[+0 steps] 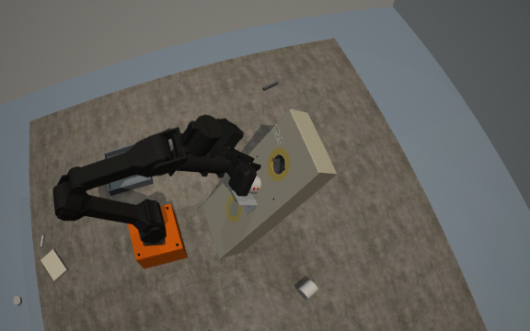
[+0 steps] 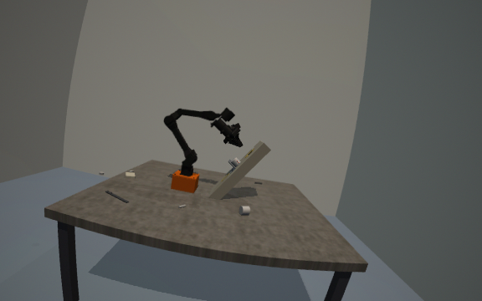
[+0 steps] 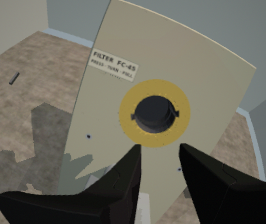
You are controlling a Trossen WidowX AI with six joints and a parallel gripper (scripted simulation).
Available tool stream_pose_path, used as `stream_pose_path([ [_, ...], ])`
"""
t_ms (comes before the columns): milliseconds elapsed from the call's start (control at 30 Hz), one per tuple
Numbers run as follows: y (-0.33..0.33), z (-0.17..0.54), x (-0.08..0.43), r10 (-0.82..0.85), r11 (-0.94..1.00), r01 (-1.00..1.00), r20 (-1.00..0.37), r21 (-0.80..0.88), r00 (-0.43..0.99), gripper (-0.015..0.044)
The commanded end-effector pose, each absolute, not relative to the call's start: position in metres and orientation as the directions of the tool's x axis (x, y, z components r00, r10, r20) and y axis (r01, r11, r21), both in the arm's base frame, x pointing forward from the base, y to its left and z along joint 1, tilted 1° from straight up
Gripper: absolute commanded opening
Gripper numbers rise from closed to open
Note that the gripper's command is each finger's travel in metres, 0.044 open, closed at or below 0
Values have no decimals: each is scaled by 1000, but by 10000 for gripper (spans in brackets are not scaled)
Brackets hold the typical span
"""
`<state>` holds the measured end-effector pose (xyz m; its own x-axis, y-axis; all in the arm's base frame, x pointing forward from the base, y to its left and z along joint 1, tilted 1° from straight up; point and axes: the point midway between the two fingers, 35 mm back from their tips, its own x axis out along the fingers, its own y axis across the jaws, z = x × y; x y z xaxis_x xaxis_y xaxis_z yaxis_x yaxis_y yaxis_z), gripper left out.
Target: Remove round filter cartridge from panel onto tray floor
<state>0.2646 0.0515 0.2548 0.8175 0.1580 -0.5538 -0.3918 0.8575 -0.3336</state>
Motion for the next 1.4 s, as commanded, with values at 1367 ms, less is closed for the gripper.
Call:
stream_pose_path([
  [1367, 54, 183, 243, 97, 982, -187, -851, -2, 516, 305],
])
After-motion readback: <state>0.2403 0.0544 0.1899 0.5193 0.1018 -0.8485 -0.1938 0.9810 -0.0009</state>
